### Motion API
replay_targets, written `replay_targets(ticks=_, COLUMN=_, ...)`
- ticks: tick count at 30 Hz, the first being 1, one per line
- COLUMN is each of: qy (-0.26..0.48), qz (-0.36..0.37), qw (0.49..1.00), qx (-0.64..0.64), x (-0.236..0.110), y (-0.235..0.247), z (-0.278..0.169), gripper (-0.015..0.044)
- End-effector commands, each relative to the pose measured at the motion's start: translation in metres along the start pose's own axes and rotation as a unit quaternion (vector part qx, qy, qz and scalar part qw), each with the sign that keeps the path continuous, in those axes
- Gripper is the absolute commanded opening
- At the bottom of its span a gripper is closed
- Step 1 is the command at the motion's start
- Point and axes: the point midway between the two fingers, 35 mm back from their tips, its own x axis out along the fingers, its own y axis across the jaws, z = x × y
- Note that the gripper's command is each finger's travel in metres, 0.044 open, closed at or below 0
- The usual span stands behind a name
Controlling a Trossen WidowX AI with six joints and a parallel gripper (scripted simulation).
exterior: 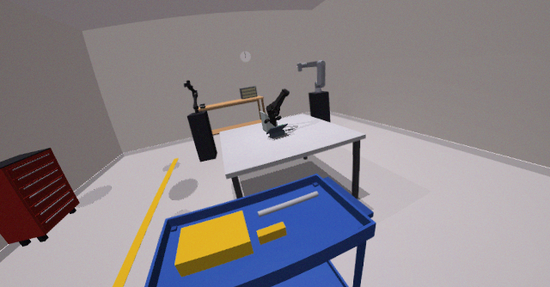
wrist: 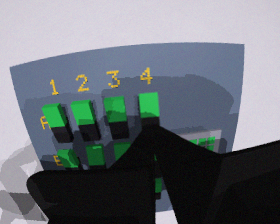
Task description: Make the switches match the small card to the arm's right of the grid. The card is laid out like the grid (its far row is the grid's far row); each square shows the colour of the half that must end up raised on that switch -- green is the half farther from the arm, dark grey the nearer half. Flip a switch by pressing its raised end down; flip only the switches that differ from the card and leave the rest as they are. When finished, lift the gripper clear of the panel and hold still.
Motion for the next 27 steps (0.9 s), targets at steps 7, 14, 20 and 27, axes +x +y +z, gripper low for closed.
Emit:
replay_targets(ticks=7, qy=0.001, qz=-0.001, qw=1.0, qx=0.002, x=0.0016, y=-0.0001, z=-0.0006, gripper=0.0)
replay_targets(ticks=14, qy=0.001, qz=-0.001, qw=1.0, qx=0.002, x=0.0025, y=-0.0001, z=-0.0007, gripper=0.0)
replay_targets(ticks=20, qy=0.001, qz=-0.001, qw=1.0, qx=0.002, x=0.0033, y=-0.0001, z=-0.0007, gripper=0.0)
replay_targets(ticks=27, qy=0.0, qz=0.0, qw=1.0, qx=0.002, x=0.0043, y=-0.0001, z=-0.0007, gripper=0.0)
